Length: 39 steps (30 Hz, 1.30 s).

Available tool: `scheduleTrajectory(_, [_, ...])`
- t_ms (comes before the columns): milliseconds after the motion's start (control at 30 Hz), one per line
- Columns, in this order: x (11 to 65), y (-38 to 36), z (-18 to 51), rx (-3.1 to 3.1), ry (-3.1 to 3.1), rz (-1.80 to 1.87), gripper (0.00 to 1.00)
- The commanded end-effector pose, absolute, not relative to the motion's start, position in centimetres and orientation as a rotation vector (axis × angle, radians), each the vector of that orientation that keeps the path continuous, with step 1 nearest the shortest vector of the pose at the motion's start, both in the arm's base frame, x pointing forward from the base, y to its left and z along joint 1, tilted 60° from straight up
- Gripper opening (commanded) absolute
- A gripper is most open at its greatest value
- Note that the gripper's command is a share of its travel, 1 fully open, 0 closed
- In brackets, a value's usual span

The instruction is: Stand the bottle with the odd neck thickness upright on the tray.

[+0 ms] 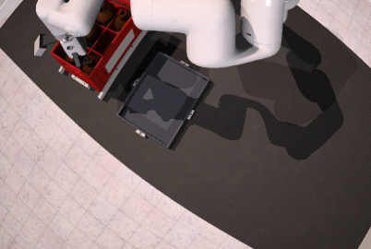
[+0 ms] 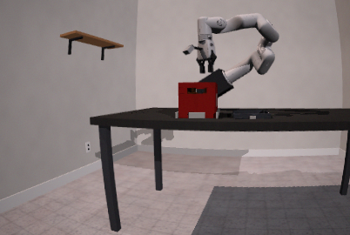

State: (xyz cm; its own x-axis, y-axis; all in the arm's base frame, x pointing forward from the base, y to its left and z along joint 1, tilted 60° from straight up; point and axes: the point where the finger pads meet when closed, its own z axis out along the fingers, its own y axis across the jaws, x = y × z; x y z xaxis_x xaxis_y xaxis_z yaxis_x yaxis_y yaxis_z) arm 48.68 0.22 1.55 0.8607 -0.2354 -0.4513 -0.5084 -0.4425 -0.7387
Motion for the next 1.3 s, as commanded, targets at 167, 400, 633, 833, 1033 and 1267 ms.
scheduleTrajectory(167, [48.78, 0.09, 1.64, -2.045, 0.543, 0.343, 0.65])
scheduleTrajectory(400, [48.78, 0.09, 1.64, -2.045, 0.543, 0.343, 0.65])
scheduleTrajectory(633, [48.78, 0.09, 1.64, -2.045, 0.543, 0.343, 0.65])
scheduleTrajectory(833, [48.78, 0.12, 1.62, -2.045, 0.543, 0.343, 0.65])
scheduleTrajectory(1033, [48.78, 0.3, 1.53, -2.045, 0.543, 0.343, 0.65])
scheduleTrajectory(1267, [48.77, 0.62, 1.36, -2.045, 0.543, 0.343, 0.65])
